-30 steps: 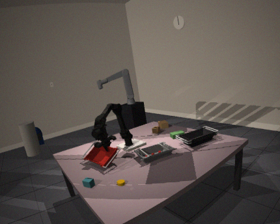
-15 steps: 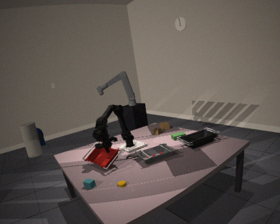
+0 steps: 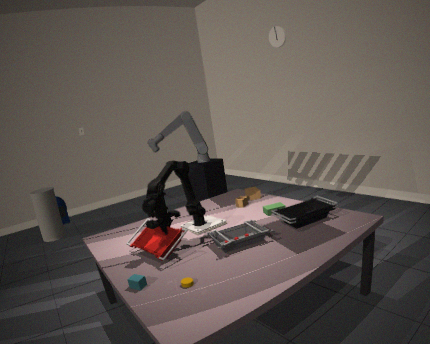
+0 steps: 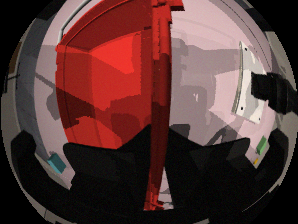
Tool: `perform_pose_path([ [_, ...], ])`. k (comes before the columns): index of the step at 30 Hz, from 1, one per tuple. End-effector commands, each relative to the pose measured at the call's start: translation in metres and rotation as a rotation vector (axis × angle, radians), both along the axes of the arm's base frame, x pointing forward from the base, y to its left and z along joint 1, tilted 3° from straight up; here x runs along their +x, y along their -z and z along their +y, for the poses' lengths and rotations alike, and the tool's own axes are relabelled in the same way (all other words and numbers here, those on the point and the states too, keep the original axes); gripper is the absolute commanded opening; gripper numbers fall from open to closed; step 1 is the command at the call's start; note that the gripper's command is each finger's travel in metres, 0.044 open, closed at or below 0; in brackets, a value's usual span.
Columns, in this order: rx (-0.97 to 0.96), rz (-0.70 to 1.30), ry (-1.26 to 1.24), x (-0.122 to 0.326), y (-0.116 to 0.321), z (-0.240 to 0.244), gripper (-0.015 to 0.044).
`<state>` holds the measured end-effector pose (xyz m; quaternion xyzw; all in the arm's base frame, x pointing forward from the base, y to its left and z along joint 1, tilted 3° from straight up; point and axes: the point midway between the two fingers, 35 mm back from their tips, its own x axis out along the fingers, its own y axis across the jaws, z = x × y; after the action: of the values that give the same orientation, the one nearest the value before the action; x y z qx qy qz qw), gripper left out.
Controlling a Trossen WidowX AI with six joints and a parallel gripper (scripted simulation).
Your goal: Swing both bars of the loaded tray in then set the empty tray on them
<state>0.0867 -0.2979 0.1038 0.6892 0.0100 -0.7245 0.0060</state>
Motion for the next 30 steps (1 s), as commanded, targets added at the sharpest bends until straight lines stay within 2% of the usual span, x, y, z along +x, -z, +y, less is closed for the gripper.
perform_pose_path([
  [1, -0.031, -0.011, 0.004, 0.002, -0.008, -0.004, 0.0],
  [11, -0.032, -0.011, 0.004, 0.002, -0.012, -0.006, 0.0],
  [30, -0.041, -0.014, 0.003, 0.009, -0.084, -0.019, 0.0],
])
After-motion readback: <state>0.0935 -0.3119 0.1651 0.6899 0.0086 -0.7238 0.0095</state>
